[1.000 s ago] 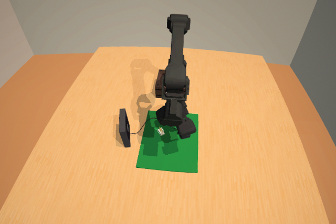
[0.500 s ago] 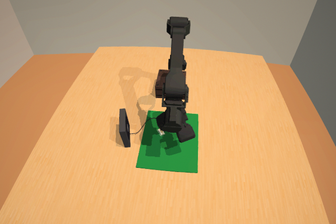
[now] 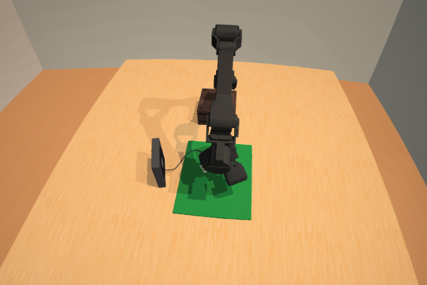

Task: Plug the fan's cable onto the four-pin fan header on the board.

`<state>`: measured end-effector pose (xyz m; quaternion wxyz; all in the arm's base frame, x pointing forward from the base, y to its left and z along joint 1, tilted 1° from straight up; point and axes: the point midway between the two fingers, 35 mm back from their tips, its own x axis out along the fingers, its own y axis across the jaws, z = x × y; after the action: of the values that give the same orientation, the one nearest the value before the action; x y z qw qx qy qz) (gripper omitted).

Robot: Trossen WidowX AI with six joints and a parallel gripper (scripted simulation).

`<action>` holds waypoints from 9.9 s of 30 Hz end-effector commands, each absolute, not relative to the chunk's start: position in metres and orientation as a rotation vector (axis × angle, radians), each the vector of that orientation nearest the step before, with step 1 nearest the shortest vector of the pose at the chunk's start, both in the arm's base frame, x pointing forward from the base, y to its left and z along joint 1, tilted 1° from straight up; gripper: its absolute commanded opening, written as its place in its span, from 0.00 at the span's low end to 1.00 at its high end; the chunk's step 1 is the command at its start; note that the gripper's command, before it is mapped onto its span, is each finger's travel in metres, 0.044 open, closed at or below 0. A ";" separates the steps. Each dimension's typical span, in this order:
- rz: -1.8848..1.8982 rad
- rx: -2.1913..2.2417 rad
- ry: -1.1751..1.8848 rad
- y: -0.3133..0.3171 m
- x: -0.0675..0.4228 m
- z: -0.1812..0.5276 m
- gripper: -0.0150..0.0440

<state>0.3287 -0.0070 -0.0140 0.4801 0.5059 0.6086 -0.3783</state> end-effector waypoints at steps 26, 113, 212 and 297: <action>-0.924 1.233 1.488 -0.007 0.328 -0.022 0.25; -1.278 0.804 1.109 -0.101 0.380 0.012 0.25; -1.364 0.167 0.168 -0.063 0.379 0.023 0.25; -1.364 0.165 0.169 -0.063 0.380 -0.030 0.25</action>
<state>0.3798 -0.0627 -0.0306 0.7698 0.0767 0.0777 -0.6288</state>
